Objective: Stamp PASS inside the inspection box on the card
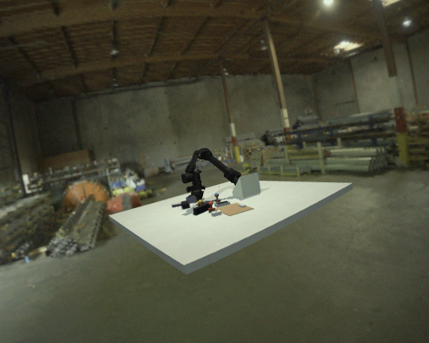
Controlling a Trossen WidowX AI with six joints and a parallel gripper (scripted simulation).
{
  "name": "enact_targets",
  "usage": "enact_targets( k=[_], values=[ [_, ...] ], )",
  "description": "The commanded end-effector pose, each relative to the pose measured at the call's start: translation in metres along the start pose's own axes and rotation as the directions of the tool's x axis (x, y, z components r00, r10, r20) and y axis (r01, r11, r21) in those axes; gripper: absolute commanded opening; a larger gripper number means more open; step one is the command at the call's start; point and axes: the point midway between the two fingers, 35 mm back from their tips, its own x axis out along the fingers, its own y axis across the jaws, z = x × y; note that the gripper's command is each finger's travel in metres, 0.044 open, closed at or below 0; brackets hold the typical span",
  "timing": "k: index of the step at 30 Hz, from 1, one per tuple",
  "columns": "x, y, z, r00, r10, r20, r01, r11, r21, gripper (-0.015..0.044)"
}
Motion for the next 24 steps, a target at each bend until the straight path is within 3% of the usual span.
enact_targets(
  k=[1, 24],
  values=[
    [0.0011, -0.0005, -0.0005, 1.0, -0.003, 0.002, 0.003, 1.0, -0.005, 0.0],
    [0.0053, -0.0005, -0.0004, 1.0, -0.003, 0.003, 0.003, 1.0, -0.005, 0.0]
  ],
)
